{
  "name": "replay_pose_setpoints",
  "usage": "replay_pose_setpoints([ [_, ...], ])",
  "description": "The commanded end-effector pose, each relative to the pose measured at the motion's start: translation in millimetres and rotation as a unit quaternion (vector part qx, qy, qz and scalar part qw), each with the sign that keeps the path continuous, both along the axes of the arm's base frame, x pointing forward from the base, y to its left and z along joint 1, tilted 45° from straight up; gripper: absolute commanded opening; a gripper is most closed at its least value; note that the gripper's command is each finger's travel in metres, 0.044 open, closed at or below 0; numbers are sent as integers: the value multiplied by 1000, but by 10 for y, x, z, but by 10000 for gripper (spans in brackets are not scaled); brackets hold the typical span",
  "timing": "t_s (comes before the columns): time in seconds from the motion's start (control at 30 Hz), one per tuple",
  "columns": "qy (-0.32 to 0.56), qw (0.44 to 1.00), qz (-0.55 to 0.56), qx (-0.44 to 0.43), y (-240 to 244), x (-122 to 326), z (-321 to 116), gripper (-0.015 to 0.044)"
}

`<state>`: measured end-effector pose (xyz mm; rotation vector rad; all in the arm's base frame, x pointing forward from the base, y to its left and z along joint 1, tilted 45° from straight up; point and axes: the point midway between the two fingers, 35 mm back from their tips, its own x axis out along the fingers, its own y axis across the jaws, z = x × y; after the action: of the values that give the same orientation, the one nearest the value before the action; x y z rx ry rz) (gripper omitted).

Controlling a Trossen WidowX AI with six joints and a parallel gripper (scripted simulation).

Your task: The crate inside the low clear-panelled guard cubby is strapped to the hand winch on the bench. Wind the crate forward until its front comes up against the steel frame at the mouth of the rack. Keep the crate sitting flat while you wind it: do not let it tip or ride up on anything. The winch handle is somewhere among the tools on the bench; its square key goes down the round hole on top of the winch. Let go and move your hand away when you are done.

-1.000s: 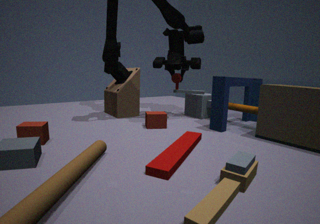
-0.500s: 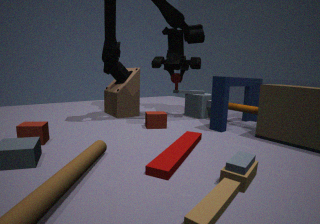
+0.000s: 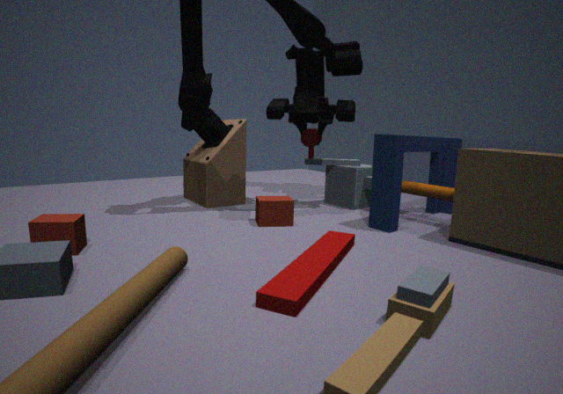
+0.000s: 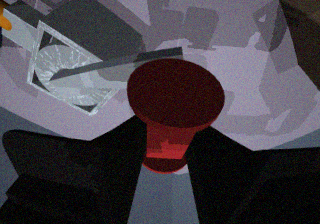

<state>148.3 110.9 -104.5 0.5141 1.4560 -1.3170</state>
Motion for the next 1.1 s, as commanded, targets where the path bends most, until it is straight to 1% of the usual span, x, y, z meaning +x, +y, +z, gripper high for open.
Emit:
replay_pose_setpoints([
  [0.0,-10,1000,3,-12,-94,105,25,0],
  [1.07,-11,1000,3,-12,-250,525,97,0],
])
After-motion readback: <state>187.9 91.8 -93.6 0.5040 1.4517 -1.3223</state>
